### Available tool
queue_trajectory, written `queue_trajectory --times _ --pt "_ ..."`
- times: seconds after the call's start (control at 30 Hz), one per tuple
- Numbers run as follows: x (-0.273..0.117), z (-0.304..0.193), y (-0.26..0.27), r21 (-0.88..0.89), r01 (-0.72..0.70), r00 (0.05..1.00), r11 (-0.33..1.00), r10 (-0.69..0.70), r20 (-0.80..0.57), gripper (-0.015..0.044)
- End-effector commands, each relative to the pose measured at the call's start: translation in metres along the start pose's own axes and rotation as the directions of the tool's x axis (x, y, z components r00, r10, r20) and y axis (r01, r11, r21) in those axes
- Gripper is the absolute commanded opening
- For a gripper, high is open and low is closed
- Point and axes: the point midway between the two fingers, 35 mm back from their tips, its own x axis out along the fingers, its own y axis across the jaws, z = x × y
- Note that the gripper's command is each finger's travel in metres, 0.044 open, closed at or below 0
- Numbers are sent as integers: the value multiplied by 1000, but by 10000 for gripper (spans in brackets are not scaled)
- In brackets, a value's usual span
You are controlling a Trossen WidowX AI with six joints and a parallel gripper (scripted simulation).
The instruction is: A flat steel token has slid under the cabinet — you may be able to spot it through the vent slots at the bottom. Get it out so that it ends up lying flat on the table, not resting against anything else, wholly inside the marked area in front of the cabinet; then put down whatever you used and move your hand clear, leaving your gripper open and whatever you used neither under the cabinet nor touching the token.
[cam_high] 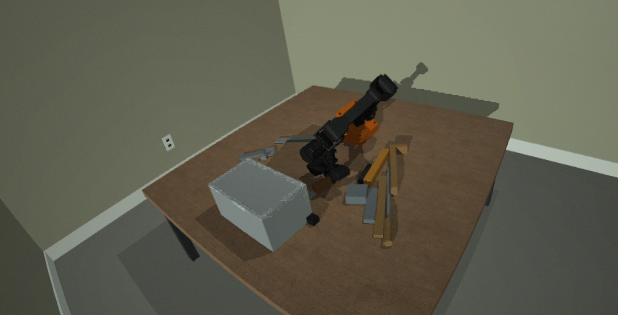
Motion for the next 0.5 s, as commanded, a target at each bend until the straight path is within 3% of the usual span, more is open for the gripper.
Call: queue_trajectory --times 0.0,0.47 --pt "0 5 1 -5 -2 1000 1000 2 2 0" --pt "-1 19 2 -6 -2 1000 1000 2 2 0"
